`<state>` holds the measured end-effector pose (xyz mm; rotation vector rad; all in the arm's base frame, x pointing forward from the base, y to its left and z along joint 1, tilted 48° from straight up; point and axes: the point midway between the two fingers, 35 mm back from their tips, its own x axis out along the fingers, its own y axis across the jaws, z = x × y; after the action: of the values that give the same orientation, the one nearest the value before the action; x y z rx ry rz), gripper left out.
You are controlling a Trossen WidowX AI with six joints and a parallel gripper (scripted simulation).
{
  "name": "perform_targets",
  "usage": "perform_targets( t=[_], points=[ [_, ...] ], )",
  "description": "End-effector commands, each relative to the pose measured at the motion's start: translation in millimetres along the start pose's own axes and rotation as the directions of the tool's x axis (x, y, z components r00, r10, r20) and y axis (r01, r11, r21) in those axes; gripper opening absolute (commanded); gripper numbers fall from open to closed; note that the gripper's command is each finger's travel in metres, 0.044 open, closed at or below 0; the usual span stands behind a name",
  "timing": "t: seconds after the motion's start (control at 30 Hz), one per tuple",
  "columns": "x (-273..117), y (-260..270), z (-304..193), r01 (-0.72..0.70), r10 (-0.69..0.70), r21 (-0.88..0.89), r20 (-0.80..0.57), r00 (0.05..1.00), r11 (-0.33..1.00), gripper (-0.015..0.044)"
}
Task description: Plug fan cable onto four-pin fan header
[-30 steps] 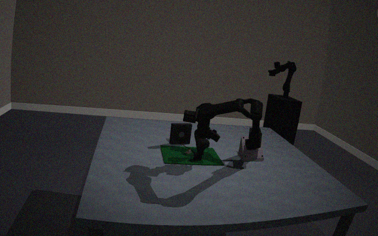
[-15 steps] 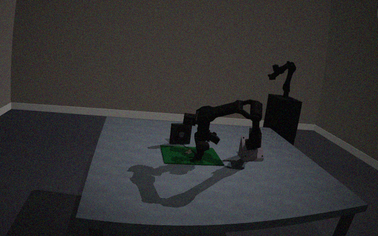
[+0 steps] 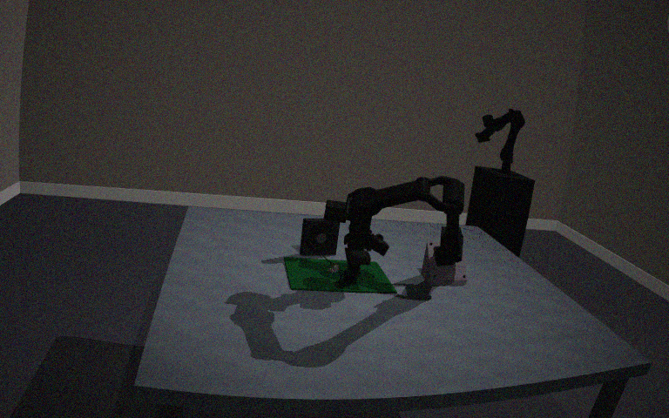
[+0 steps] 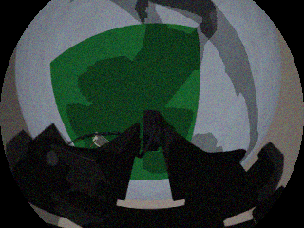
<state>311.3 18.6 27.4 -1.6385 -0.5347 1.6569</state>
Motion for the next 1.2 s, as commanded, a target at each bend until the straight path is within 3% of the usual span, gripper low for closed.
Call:
perform_targets(
  t=[0.0,0.2,1.17],
  points=[
    [-0.1,-0.1,-0.1,0.0,0.0,-0.001,0.0,1.0,1.0,0.0065],
    [-2.1,0.1,-0.4,-0.001,0.001,0.0,0.0,1.0,1.0,0.0],
    [-93.5,1.8,1.0,0.0,0.0,0.009,0.005,1.0,1.0,0.0]
  ],
)
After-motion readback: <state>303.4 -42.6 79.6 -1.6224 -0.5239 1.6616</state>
